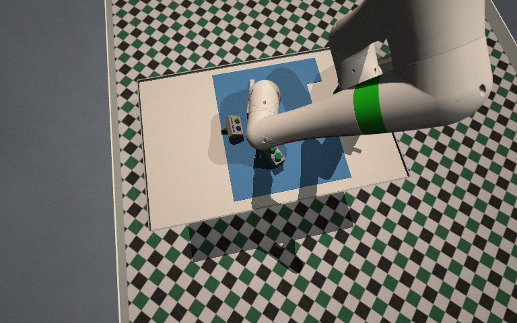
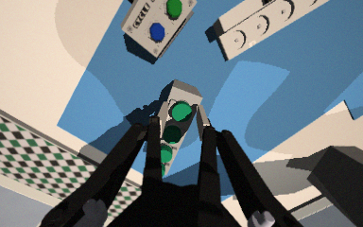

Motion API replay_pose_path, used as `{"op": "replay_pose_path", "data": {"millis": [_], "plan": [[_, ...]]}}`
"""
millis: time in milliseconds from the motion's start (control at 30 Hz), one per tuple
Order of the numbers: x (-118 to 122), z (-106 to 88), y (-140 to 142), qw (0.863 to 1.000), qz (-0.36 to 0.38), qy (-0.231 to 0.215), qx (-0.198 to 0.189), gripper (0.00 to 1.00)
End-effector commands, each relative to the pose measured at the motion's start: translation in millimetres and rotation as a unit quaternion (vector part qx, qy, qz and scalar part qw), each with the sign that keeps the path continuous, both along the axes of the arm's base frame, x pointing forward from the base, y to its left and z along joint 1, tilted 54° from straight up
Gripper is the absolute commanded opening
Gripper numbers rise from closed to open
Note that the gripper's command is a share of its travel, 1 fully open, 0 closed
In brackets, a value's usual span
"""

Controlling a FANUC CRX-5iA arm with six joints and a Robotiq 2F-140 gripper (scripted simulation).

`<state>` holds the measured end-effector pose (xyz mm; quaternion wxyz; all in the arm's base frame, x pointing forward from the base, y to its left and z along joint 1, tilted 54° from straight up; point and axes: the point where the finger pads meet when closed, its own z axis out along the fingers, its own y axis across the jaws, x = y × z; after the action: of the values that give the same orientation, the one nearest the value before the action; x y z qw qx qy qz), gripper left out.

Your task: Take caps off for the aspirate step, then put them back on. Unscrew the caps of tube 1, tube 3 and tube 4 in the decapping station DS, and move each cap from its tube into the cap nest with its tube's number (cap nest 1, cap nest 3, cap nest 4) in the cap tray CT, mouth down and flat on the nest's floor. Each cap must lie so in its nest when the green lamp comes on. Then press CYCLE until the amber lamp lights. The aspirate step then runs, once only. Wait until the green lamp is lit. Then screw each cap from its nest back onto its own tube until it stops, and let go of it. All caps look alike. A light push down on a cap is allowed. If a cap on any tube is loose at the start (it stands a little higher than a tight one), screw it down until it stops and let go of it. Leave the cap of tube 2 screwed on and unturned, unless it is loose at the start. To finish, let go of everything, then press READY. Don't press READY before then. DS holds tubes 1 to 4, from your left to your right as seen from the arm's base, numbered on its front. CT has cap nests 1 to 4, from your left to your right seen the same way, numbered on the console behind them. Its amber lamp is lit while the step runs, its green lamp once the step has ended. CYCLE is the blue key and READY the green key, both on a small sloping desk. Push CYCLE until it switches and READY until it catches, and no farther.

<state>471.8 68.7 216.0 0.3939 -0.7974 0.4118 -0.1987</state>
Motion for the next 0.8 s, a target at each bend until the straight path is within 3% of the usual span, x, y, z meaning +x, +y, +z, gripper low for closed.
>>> {"op": "replay_pose_path", "data": {"millis": [0, 267, 300, 767], "plan": [[0.0, -0.1, -0.4, 0.992, 0.087, -0.066, -0.061, 0.35], [0.1, -0.1, -0.4, 0.992, 0.087, -0.066, -0.061, 0.35], [0.1, -0.1, -0.4, 0.992, 0.087, -0.066, -0.061, 0.00], [0.1, -0.1, -0.4, 0.992, 0.087, -0.066, -0.061, 0.00]]}}
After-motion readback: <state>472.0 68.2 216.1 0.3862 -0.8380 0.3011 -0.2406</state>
